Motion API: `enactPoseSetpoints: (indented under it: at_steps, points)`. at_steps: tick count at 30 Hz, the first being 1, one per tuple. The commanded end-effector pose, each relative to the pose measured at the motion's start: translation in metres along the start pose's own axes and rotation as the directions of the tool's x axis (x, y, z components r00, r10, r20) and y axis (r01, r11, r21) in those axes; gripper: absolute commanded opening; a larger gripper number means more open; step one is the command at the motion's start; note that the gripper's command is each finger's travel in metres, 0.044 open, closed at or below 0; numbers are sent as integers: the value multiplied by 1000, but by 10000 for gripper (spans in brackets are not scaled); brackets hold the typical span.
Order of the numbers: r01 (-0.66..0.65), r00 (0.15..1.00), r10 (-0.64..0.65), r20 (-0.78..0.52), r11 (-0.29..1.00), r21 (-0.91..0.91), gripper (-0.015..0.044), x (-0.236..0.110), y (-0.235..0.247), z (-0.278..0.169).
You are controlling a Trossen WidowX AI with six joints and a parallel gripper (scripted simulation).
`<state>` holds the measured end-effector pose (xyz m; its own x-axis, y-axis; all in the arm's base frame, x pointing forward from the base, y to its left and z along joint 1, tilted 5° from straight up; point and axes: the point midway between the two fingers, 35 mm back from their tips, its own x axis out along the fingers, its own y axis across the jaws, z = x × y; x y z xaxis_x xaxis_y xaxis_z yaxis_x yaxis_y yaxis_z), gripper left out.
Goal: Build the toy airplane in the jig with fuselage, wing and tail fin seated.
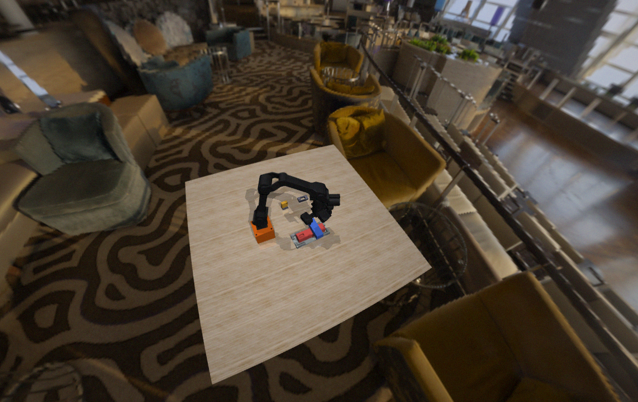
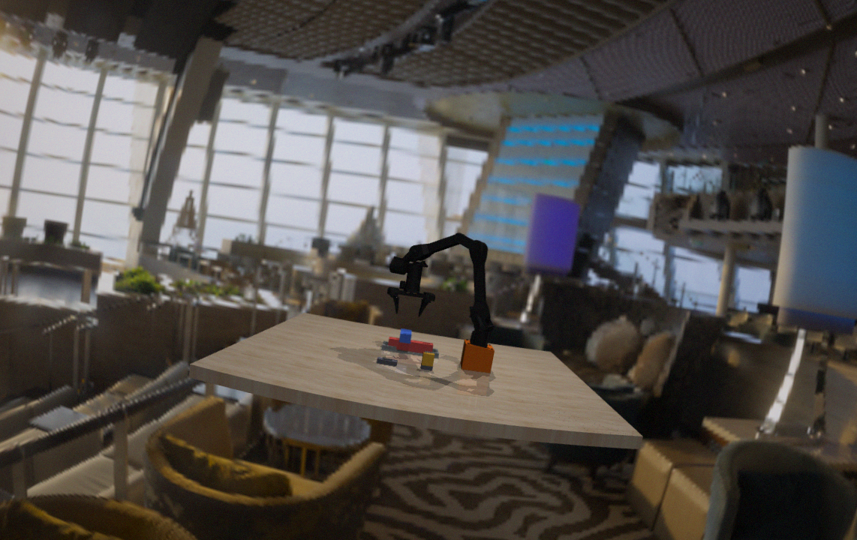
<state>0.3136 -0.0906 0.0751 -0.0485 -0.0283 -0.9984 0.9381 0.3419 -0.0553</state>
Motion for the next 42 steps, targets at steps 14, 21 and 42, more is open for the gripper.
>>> enactPoseSetpoints:
  at_steps: [14,21,42]
  points:
    - [1,1000,-3,1,136,-991,440,-1,2,1]
    - [1,1000,-3,1,136,-991,440,-1,2,1]
    - [-21,1000,4,-20,125,-992,440,-4,-5,-218]
